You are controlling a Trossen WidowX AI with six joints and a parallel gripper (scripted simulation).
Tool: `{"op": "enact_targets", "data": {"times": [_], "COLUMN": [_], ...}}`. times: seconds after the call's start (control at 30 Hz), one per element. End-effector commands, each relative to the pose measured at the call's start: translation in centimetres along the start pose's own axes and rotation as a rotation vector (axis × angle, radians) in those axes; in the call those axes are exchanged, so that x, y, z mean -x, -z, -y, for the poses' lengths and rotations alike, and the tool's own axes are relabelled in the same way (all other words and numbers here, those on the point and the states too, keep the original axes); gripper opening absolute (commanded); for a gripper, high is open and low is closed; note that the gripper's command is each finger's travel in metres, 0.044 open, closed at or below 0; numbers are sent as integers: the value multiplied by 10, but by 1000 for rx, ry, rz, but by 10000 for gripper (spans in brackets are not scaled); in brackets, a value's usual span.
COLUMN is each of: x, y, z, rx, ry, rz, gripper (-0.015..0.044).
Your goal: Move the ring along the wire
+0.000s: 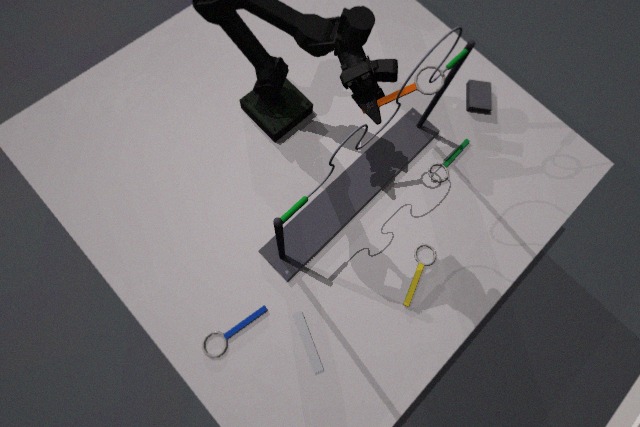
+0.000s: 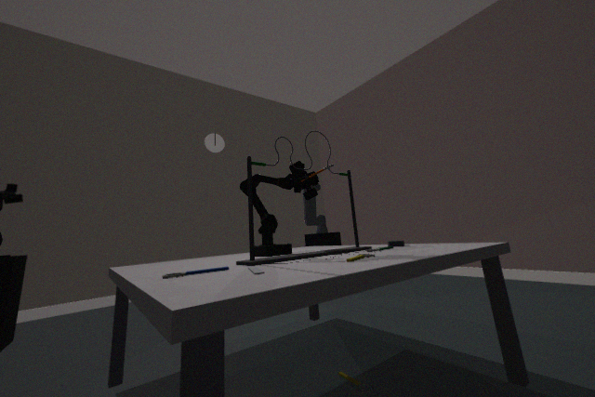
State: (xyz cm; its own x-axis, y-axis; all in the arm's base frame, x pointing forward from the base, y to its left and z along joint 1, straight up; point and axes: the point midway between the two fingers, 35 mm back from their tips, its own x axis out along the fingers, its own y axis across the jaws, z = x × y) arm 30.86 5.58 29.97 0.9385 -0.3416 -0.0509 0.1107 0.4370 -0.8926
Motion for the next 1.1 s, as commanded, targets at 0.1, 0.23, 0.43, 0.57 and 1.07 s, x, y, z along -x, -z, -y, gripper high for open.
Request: {"op": "enact_targets", "data": {"times": [0.1,0.23,0.43,0.57,1.07], "x": [2,4,10,14,33], "y": [-1,-3,-8,-14,-41], "z": [-23,-35,-57,-71,-112], "rx": [-102,-174,-310,-399,-701], "ry": [-61,-94,-157,-197,-336], "rz": [-9,-19,-38,-50,-92], "gripper": [-150,-150,-150,-150,-150]}}
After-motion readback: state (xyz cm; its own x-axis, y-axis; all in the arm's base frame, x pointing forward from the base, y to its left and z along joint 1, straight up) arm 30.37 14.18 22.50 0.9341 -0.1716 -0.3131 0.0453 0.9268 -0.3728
